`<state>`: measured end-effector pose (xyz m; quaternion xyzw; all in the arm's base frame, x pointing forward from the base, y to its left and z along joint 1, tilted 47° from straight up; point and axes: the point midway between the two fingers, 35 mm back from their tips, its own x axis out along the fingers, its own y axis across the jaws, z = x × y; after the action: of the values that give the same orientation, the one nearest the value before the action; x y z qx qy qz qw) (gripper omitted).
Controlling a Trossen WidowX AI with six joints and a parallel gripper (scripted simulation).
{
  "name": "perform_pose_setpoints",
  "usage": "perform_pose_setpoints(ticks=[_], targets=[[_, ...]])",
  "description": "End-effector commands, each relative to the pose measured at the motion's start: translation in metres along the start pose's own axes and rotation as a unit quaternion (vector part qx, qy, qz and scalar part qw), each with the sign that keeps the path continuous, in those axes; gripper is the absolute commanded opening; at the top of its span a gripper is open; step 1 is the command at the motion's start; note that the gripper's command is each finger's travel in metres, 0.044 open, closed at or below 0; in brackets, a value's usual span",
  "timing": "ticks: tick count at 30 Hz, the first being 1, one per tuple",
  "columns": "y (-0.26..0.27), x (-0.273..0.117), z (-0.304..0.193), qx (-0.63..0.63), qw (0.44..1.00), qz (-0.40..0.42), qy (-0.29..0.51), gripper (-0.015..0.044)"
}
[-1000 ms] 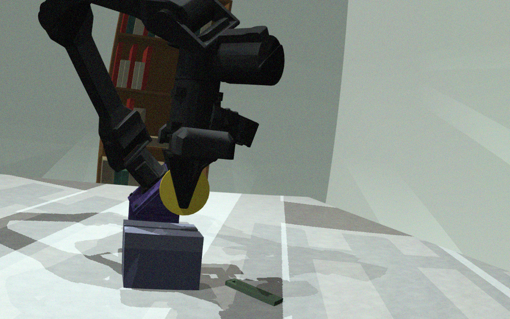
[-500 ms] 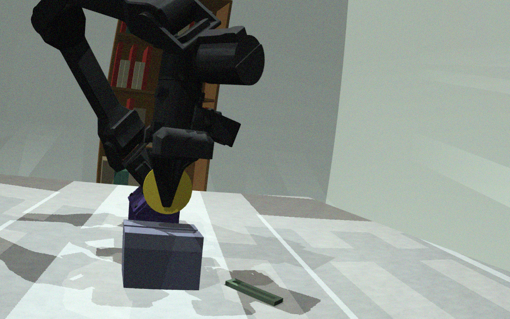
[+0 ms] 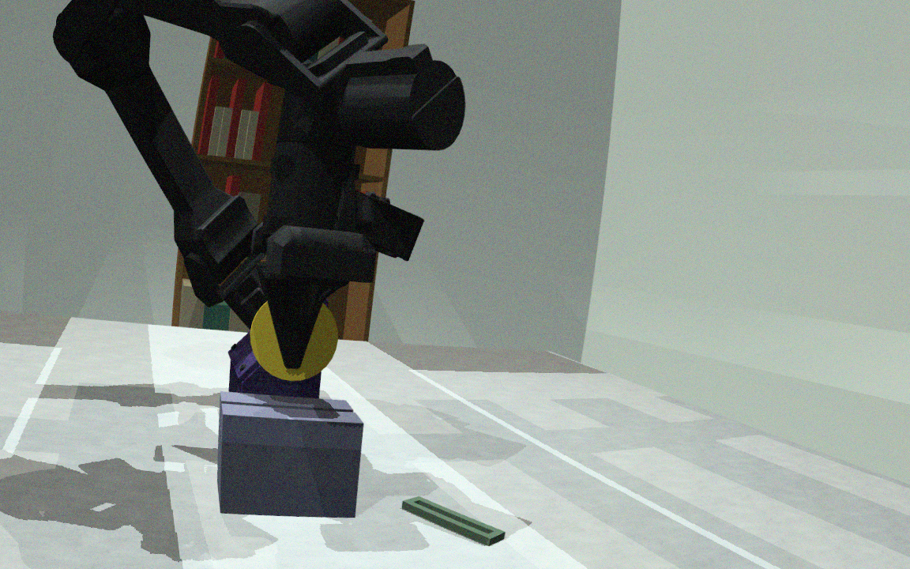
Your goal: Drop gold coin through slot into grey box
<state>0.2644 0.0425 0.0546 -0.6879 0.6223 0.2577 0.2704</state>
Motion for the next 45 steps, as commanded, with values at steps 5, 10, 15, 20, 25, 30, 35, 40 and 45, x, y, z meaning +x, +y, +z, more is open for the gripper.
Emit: perform_pose_setpoints(ticks=[5, 10, 15, 20, 25, 30, 35, 40, 45], targets=[[0.000, 0.000, 0.000, 0.000, 1.000, 0.000, 0.000, 0.0000], [0.000, 0.000, 0.000, 0.000, 1.000, 0.000, 0.000, 0.0000], [0.000, 0.004, 0.000, -0.001, 1.000, 0.000, 0.000, 0.0000], [0.001, 0.006, 0.000, -0.004, 1.000, 0.000, 0.000, 0.0000], [0.001, 0.008, 0.000, -0.005, 1.000, 0.000, 0.000, 0.0000], [0.001, 0.010, 0.000, -0.004, 1.000, 0.000, 0.000, 0.0000], [0.001, 0.013, 0.000, -0.004, 1.000, 0.000, 0.000, 0.0000], [0.001, 0.015, 0.000, -0.004, 1.000, 0.000, 0.000, 0.0000], [0.001, 0.018, 0.000, -0.004, 1.000, 0.000, 0.000, 0.0000]])
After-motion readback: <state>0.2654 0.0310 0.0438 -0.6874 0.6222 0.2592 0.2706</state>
